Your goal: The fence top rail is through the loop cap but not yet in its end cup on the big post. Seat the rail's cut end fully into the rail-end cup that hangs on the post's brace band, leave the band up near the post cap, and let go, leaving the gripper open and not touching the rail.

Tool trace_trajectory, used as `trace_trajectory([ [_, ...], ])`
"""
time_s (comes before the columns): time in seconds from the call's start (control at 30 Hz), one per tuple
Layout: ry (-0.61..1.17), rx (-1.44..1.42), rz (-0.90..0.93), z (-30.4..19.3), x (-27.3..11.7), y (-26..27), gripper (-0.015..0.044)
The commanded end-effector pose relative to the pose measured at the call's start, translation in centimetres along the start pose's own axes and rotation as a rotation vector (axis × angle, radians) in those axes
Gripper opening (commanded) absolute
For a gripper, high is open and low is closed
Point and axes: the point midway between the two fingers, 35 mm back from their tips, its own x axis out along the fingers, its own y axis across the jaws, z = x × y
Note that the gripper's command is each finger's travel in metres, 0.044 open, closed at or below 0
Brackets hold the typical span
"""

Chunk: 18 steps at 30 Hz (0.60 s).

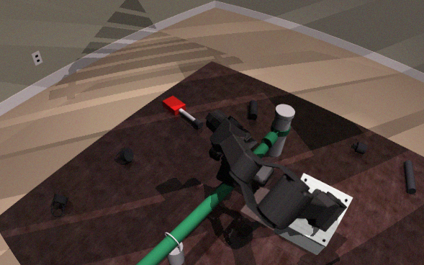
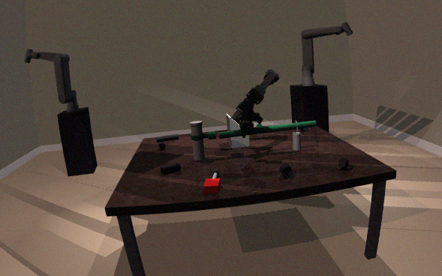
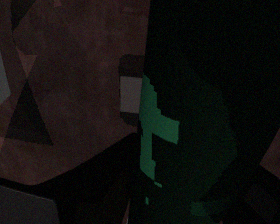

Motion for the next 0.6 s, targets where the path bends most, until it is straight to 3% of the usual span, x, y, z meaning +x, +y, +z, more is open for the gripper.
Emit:
trace_trajectory([
  [0.0, 0.007, 0.005, -0.013, -0.48, -0.51, -0.51, 0.0],
  [0.57, 0.008, 0.005, -0.013, -0.62, -0.75, -0.21, 0.0],
])
